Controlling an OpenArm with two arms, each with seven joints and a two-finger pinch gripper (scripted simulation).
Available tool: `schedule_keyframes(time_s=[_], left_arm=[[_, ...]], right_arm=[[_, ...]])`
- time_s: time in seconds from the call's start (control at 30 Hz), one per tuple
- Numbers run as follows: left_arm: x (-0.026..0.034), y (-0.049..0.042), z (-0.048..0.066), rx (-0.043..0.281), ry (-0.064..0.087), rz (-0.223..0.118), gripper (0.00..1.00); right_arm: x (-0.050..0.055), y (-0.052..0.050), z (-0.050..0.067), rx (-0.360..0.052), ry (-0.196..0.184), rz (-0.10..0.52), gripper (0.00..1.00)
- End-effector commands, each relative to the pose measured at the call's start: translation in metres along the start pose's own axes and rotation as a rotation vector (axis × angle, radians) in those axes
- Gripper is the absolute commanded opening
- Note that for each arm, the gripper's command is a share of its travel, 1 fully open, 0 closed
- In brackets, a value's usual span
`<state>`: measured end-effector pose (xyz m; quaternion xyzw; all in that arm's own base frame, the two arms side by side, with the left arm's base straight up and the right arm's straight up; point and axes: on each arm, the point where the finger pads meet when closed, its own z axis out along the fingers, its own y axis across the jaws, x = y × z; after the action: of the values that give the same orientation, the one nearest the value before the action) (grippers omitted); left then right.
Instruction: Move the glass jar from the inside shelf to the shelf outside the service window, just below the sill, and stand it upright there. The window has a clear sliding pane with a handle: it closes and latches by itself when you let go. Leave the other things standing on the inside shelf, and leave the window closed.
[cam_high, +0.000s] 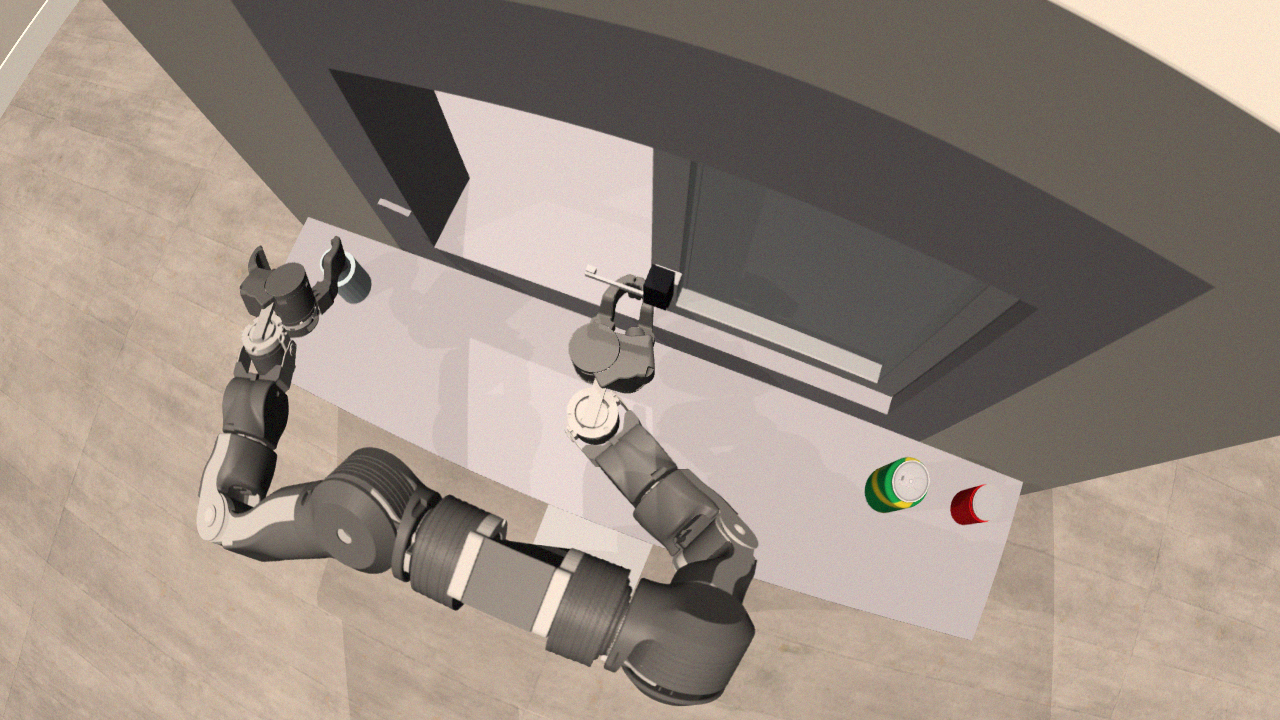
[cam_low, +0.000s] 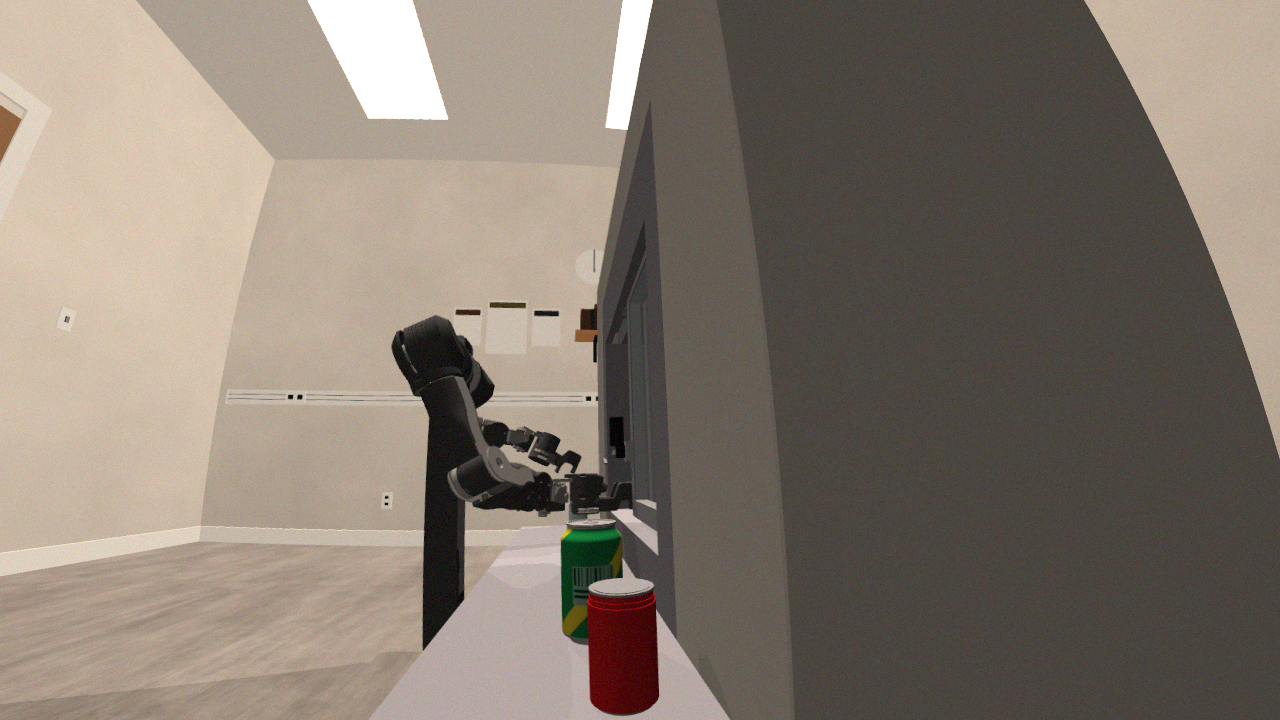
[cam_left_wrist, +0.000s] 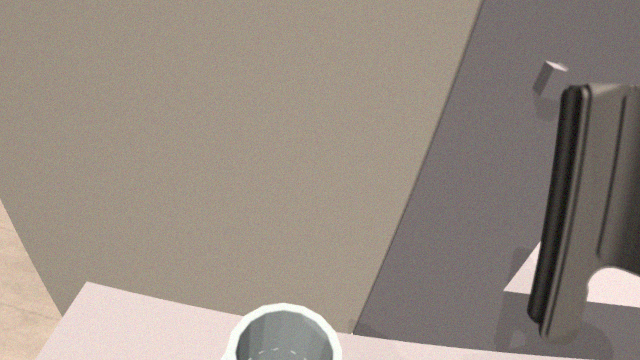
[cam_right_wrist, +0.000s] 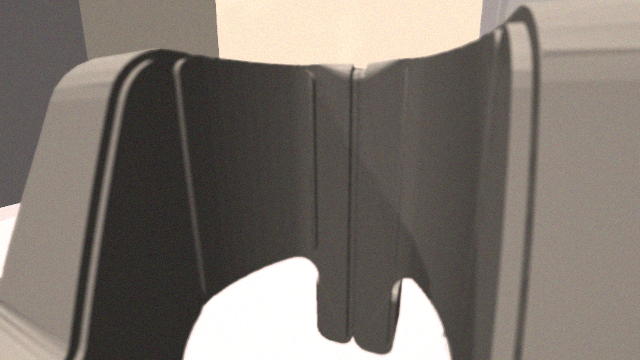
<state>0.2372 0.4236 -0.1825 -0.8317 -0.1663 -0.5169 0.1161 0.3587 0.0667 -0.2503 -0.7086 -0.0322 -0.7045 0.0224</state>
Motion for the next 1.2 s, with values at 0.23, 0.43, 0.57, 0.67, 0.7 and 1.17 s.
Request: schedule_keyframes(time_s=[0.23, 0.43, 0.57, 0.67, 0.7, 1.17], left_arm=[[-0.0068, 0.0074, 0.013, -0.089, 0.015, 0.038, 0.75], [-0.0118, 0.0091, 0.019, -0.123, 0.015, 0.054, 0.75], [-0.0172, 0.0085, 0.023, -0.143, 0.008, 0.062, 0.75], [-0.0198, 0.0101, 0.027, -0.168, 0.009, 0.074, 0.75], [-0.0207, 0.0106, 0.028, -0.177, 0.009, 0.078, 0.75], [-0.0374, 0.0124, 0.041, -0.265, 0.008, 0.116, 0.75]], right_arm=[[0.002, 0.004, 0.003, -0.016, 0.001, 0.001, 0.0], [0.002, 0.006, 0.005, -0.022, 0.0, 0.001, 0.0], [0.002, 0.002, 0.002, -0.006, 0.003, 0.001, 0.0], [0.002, 0.003, 0.002, -0.011, 0.002, 0.001, 0.0], [0.002, 0.003, 0.003, -0.012, 0.002, 0.001, 0.0], [0.002, 0.002, 0.002, -0.008, 0.003, 0.001, 0.0]])
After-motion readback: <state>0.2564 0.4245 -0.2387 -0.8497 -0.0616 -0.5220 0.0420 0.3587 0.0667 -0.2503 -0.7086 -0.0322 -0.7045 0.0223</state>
